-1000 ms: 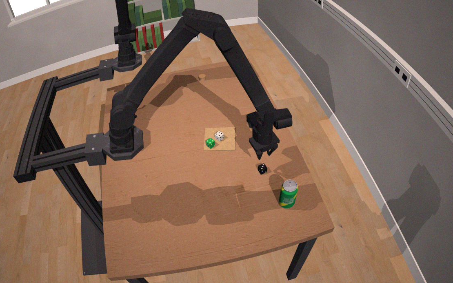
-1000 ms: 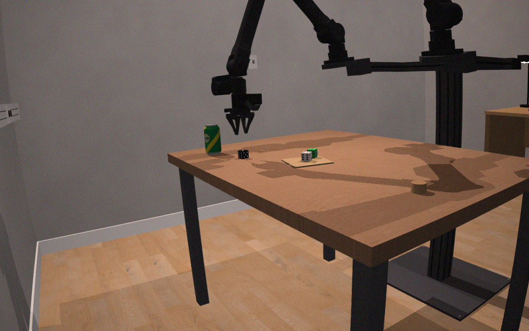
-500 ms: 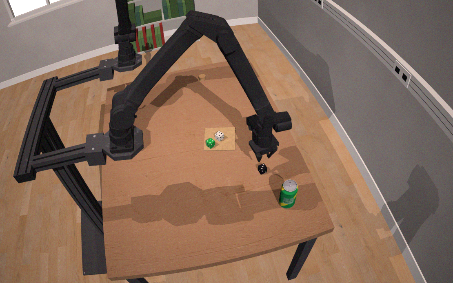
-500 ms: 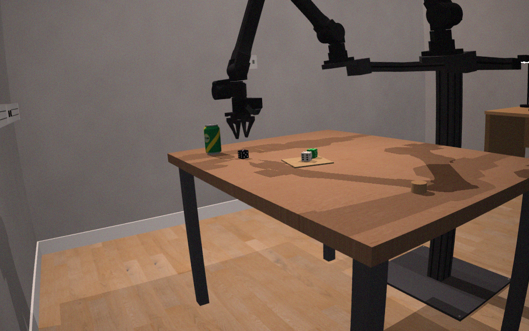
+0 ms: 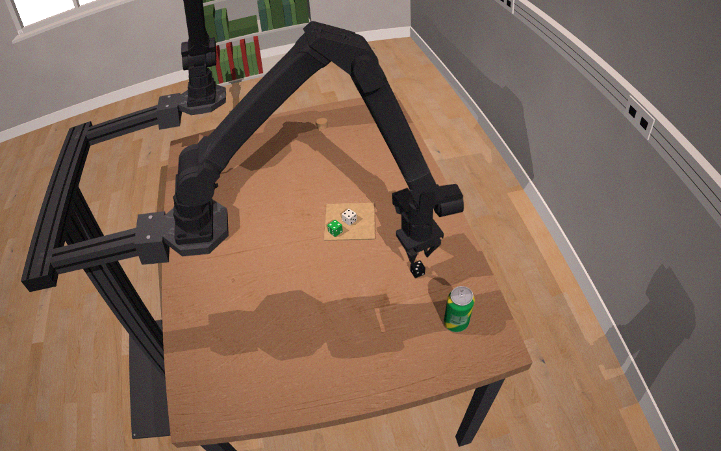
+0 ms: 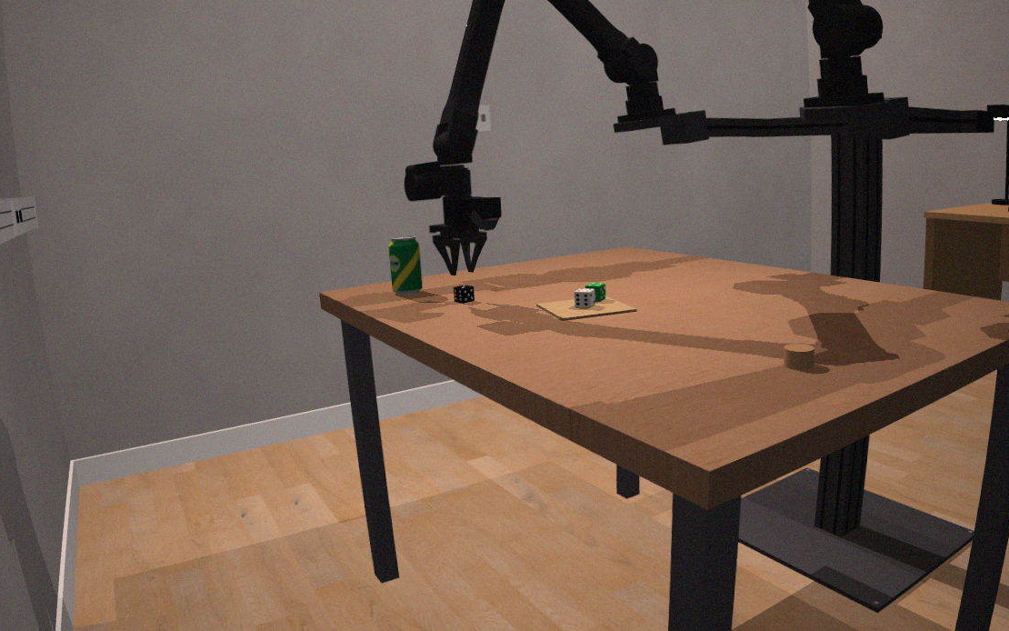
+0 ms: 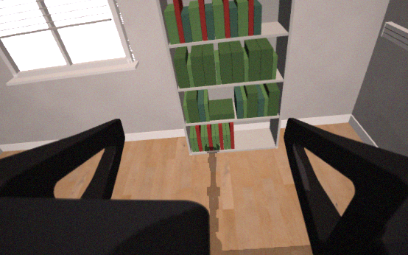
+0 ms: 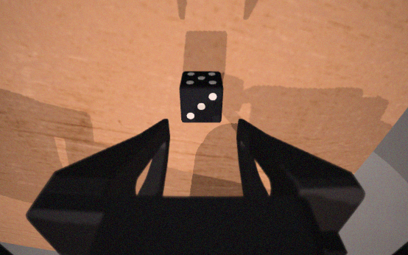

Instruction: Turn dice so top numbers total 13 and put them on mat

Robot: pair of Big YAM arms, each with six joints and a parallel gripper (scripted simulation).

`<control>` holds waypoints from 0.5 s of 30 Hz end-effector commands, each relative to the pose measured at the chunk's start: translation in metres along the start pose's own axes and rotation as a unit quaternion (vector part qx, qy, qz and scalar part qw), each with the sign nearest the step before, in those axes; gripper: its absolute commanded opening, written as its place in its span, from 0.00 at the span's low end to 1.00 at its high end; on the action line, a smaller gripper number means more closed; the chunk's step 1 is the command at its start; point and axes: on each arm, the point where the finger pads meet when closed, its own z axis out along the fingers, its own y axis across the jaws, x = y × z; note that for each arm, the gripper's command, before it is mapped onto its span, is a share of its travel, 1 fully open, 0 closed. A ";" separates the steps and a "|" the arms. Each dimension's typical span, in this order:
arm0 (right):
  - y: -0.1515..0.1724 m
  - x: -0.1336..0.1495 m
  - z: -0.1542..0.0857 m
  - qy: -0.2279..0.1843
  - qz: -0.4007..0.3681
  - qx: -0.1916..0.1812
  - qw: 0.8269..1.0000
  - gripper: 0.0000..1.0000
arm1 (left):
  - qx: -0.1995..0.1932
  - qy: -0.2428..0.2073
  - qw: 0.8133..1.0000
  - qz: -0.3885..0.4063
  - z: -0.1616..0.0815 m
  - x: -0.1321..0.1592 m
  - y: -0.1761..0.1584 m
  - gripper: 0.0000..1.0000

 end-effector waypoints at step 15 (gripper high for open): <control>-0.010 0.006 0.022 0.002 -0.001 0.010 1.000 0.45 | -0.001 -0.034 0.999 0.007 0.002 -0.038 0.002 1.00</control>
